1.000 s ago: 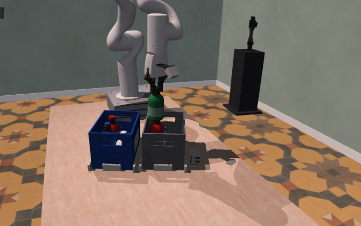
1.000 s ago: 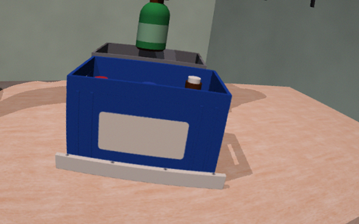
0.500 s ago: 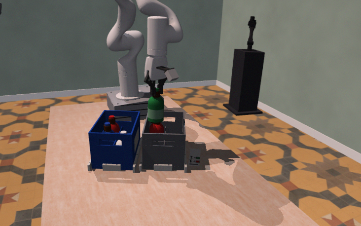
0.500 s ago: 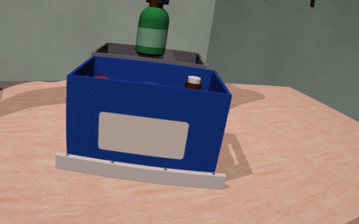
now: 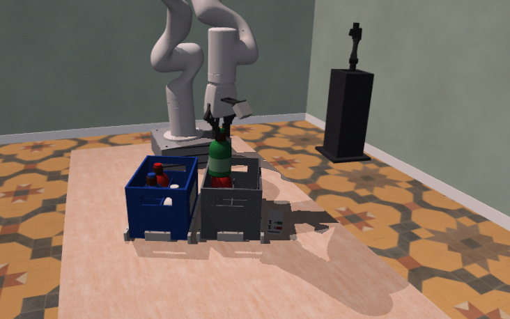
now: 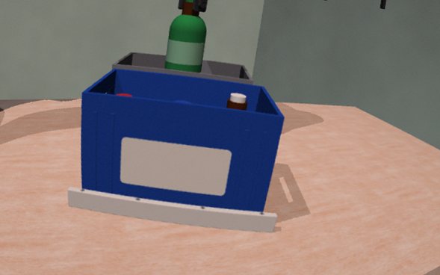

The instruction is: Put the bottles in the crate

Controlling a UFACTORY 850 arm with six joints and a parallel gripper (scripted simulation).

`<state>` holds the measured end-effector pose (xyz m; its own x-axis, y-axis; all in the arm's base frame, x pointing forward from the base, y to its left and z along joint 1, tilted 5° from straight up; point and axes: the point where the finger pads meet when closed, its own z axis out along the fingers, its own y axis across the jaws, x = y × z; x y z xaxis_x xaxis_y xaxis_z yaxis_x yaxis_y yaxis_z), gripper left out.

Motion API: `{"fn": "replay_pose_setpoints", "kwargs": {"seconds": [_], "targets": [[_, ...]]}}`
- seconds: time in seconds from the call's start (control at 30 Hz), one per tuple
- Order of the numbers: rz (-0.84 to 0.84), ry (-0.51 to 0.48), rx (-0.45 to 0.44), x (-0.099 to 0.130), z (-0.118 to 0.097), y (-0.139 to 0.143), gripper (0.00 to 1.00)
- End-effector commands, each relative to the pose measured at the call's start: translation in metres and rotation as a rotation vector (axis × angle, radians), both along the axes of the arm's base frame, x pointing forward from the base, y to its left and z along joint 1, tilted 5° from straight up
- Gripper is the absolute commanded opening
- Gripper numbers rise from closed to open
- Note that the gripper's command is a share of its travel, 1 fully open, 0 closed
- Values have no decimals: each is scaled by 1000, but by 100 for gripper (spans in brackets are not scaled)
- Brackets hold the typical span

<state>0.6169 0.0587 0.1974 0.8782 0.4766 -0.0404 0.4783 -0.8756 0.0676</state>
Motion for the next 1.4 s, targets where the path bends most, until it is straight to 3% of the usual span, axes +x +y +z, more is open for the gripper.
{"fn": "replay_pose_setpoints", "kwargs": {"seconds": [0.0, 1.37], "targets": [[0, -3, 0, 1, -3, 0, 0], [0, -3, 0, 1, -37, -3, 0]]}}
